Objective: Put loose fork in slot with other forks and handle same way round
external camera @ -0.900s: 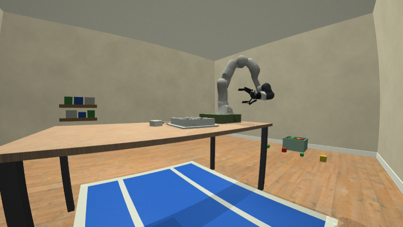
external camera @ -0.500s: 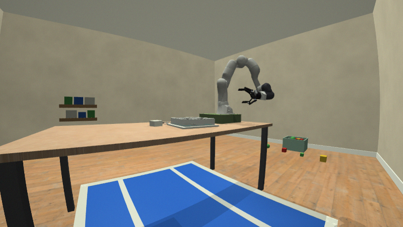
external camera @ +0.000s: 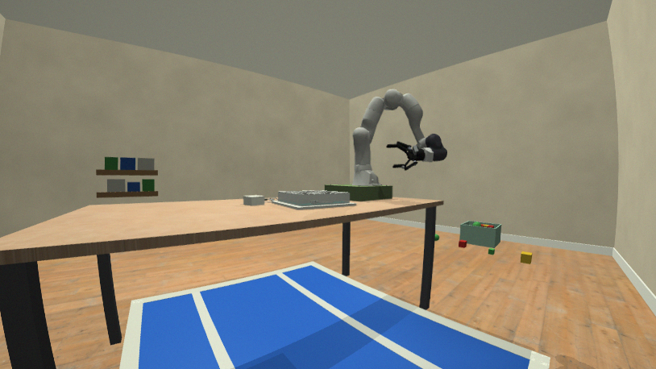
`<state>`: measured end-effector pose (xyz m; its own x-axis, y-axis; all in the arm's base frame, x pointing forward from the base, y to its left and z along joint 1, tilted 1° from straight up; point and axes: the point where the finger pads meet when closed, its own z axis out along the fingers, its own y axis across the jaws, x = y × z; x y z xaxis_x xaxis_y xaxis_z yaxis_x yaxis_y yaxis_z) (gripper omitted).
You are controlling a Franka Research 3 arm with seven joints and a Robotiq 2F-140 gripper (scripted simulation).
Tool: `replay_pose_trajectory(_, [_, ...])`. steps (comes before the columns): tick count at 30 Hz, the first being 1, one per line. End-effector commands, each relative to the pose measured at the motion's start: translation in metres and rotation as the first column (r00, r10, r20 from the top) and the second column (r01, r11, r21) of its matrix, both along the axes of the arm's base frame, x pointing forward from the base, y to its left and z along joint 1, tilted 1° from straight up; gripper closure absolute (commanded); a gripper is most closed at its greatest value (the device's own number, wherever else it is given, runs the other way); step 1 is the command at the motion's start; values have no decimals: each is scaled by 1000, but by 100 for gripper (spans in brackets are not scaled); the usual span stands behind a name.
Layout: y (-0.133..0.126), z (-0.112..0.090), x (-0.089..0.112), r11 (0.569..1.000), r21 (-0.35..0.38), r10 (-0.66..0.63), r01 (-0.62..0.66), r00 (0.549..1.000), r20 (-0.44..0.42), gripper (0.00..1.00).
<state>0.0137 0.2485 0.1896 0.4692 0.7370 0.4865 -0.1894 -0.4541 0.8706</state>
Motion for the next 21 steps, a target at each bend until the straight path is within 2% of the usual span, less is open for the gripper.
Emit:
replay_pose_trajectory(1, [-3,-8,11,994,77,-79,80,997,-20,0])
replay_pose_trajectory(5, [-9,-18,27,963,172,-202,208,978,-53,0])
replay_pose_trajectory(7, [-9,-18,27,963,172,-202,208,978,-53,0])
replay_pose_trajectory(9, [-13,-25,36,927,235,-283,293,956,-75,0])
replay_pose_trajectory(14, [-18,-33,48,861,314,-388,401,916,-106,0])
replay_pose_trajectory(21, [-23,-43,62,740,413,-520,531,841,-148,0])
